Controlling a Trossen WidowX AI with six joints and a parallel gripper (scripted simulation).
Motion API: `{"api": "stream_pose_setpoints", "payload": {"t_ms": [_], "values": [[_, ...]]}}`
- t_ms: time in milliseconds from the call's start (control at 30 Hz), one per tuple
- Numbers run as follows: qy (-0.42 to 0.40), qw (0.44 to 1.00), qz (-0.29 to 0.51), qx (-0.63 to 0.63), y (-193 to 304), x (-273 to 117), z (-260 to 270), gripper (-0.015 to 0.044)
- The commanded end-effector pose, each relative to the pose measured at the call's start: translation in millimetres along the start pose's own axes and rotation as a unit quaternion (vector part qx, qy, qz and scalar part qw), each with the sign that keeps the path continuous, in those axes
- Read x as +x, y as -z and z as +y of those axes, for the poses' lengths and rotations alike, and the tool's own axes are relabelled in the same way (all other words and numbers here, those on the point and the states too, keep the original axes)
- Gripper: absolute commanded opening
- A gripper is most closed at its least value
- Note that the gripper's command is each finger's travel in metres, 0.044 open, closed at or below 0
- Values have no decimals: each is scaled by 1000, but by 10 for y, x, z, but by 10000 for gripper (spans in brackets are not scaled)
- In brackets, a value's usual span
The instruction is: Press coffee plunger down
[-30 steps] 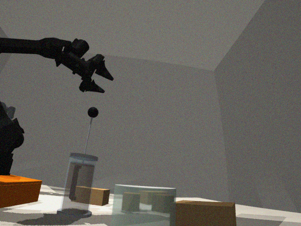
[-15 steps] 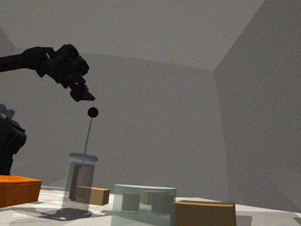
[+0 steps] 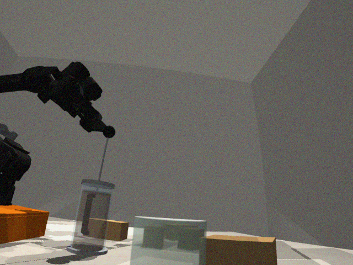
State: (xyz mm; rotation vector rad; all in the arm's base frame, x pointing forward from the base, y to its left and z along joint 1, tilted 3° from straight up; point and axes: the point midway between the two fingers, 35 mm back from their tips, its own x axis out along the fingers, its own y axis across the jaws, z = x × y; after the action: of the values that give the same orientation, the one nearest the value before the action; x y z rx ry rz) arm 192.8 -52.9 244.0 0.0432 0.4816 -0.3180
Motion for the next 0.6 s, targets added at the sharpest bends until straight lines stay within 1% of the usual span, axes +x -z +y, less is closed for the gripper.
{"api": "stream_pose_setpoints", "payload": {"t_ms": [0, 567], "values": [[0, 1000, 5, -1, 34, 81, 3, 440], [1, 1000, 4, -1, 42, 352, -7, 440]]}}
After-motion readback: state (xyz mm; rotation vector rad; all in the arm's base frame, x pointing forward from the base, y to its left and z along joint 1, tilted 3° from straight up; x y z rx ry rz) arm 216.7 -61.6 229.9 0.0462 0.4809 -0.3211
